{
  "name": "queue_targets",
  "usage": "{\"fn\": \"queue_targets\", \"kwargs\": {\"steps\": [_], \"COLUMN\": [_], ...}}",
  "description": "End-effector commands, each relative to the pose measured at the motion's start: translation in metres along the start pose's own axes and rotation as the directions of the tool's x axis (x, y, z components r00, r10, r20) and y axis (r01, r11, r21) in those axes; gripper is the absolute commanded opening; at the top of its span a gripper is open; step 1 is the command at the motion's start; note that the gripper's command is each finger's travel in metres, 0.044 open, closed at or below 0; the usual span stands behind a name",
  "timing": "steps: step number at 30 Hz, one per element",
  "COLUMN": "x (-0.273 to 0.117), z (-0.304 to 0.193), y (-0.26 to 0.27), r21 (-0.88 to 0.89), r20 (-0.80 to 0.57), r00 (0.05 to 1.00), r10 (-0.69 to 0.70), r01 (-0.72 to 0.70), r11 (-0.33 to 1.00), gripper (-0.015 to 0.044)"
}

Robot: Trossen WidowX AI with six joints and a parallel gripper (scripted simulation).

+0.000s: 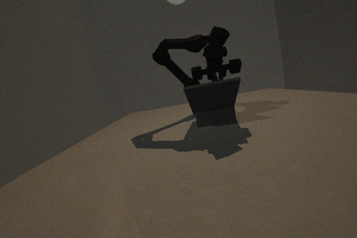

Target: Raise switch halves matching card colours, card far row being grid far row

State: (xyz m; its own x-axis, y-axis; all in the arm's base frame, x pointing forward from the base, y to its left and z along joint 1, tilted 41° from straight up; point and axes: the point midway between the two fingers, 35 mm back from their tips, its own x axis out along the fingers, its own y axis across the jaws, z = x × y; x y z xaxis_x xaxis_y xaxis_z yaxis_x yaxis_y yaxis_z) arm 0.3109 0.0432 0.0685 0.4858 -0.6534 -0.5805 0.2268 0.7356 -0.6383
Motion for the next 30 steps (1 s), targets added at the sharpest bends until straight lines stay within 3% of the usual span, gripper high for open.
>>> {"fn": "queue_targets", "kwargs": {"steps": [1, 9, 19, 24, 30], "x": [0.001, -0.064, -0.065, -0.031, -0.028], "z": [-0.001, 0.002, -0.02, -0.02, -0.02], "y": [0.0, 0.001, 0.001, 0.0, 0.0], "r21": [-0.004, -0.005, -0.006, -0.005, -0.005], "r20": [-0.002, -0.031, -0.032, -0.055, -0.056], "r00": [1.0, 1.0, 1.0, 0.998, 0.998], "r10": [-0.001, 0.001, 0.001, 0.0, 0.0], "r01": [0.001, -0.001, -0.001, -0.001, 0.0], "r11": [1.0, 1.0, 1.0, 1.0, 1.0], "gripper": [0.0, 0.0, 0.0, 0.0, 0.0]}}
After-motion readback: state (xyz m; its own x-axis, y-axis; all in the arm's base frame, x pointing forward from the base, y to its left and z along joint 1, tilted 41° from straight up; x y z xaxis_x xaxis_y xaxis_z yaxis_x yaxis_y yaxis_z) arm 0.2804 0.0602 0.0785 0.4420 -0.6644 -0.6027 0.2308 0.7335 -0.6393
